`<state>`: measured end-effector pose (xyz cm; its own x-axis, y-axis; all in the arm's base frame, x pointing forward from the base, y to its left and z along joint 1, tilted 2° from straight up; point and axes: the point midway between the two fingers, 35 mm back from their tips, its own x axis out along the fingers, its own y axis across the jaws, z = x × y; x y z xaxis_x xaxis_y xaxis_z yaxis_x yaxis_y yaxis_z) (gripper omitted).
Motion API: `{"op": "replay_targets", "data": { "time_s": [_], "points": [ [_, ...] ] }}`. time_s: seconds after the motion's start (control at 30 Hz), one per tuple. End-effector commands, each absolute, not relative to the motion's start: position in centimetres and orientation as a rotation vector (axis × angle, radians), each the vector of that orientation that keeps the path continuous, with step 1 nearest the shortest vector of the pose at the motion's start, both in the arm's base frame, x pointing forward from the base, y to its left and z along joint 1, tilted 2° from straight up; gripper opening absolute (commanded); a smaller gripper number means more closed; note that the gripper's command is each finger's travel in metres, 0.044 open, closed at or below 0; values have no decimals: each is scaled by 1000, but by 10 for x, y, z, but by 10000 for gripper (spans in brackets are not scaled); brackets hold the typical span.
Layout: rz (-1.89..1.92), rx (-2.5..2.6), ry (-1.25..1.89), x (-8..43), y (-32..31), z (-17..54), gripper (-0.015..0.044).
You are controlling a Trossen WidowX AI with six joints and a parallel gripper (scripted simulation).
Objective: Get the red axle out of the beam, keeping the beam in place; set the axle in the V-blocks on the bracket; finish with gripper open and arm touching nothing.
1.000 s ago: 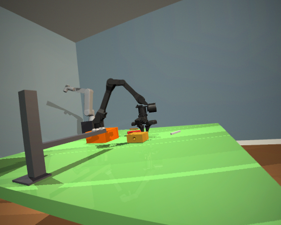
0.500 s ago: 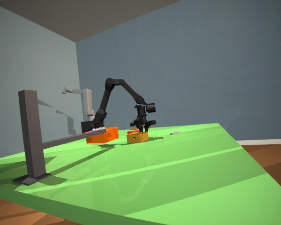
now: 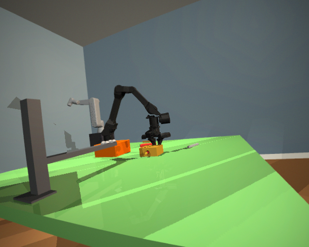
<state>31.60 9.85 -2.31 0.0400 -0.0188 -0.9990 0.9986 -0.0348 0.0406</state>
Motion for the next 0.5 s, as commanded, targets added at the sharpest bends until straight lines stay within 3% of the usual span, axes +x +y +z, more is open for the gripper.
{"op": "replay_targets", "data": {
  "time_s": [0.0, 0.47],
  "points": [
    [-1215, 1234, 1150, 314, 95, -24, 0],
    [-1215, 1235, 1151, 314, 109, -24, 0]
  ]
}}
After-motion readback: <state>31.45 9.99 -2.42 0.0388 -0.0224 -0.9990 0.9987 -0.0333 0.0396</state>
